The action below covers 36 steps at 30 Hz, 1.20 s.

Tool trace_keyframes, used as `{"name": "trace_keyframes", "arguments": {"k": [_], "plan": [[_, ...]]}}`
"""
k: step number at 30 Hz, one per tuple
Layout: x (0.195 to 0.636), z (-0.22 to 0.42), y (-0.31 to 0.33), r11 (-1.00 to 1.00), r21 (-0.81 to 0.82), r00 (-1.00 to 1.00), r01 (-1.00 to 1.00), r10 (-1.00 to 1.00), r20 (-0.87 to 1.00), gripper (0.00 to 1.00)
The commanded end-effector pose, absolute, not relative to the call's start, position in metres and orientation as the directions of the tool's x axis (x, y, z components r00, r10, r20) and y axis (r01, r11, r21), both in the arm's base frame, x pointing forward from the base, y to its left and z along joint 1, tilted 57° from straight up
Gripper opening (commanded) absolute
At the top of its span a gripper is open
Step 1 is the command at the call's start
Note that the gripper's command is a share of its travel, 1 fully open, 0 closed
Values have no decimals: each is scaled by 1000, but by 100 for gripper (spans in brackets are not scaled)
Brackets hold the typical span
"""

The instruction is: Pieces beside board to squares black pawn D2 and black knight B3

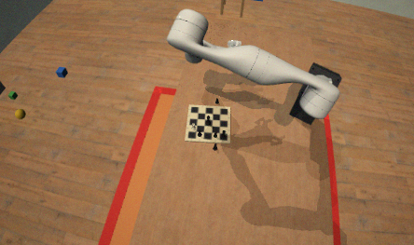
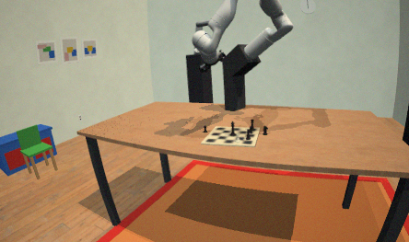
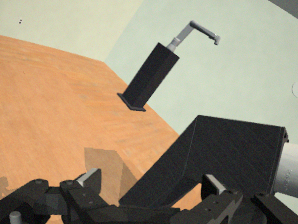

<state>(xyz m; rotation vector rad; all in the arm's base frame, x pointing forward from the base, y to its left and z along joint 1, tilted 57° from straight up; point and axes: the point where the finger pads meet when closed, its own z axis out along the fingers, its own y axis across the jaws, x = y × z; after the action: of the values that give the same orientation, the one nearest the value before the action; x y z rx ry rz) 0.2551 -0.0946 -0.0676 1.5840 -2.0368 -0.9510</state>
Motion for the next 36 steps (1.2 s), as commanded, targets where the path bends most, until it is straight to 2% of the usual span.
{"name": "trace_keyframes", "arguments": {"k": [1, 10, 12, 17, 36], "plan": [[277, -50, -98, 203, 673, -299, -711, -954, -28, 100], [327, -6, -93, 514, 517, -494, -685, -849, 189, 100], [327, -6, -93, 514, 517, -494, -685, -849, 189, 100], [354, 23, -85, 662, 395, -616, -637, -745, 256, 100], [359, 29, -83, 688, 370, -640, -624, -722, 264, 100]]}}
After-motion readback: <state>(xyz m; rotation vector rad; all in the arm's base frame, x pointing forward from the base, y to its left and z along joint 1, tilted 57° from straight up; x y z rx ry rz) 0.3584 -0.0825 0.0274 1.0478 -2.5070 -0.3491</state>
